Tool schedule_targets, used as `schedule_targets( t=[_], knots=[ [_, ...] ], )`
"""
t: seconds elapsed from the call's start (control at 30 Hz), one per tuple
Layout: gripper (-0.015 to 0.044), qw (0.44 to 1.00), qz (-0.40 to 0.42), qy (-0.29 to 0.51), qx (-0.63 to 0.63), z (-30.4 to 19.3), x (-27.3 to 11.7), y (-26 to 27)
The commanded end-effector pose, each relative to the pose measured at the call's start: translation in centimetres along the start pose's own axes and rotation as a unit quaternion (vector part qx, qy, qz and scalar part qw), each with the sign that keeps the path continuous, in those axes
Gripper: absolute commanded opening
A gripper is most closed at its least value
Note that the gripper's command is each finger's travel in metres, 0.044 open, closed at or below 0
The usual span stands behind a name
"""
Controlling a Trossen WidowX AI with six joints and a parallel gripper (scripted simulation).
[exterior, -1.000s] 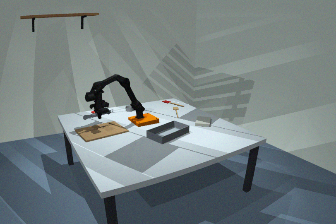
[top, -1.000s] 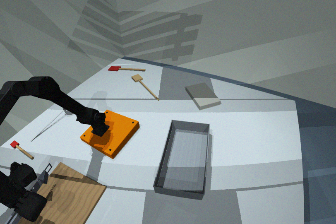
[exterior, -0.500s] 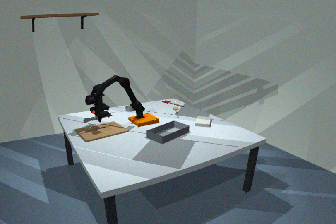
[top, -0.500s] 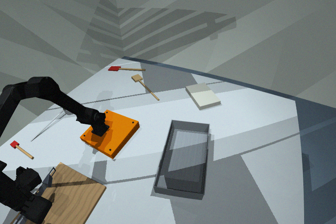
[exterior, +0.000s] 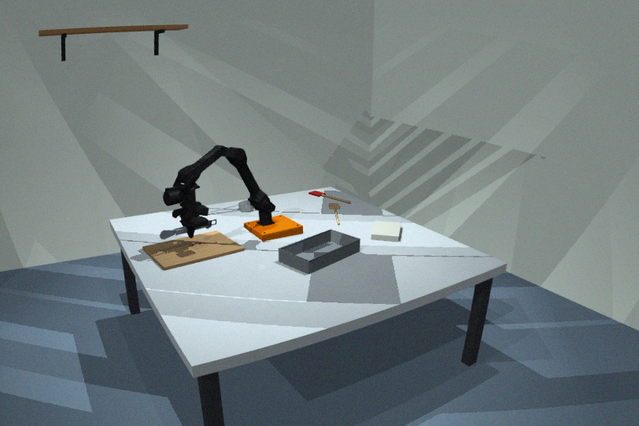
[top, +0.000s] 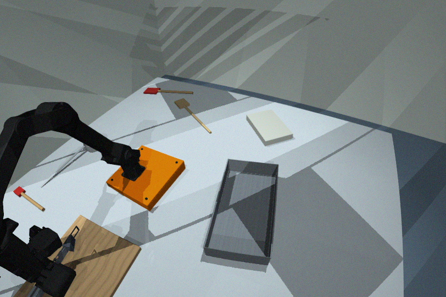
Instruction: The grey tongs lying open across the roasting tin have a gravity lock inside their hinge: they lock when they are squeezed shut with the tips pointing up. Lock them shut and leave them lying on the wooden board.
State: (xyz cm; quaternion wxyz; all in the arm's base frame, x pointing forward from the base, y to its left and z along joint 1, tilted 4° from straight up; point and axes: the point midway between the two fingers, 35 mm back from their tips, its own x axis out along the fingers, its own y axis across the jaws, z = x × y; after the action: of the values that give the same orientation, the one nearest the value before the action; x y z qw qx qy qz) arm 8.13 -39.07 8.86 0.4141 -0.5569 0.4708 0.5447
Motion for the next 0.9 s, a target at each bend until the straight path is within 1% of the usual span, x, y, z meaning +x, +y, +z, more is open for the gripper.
schedule_targets(
  t=[0.0,0.3,0.87],
  knots=[
    [-0.015,1.0,0.003,-0.002,-0.003,0.25,0.83,0.09],
    [-0.015,1.0,0.003,-0.002,-0.002,0.37,1.39,0.1],
    [0.0296,1.0,0.0,-0.001,0.001,0.28,1.19,0.0]
  ],
)
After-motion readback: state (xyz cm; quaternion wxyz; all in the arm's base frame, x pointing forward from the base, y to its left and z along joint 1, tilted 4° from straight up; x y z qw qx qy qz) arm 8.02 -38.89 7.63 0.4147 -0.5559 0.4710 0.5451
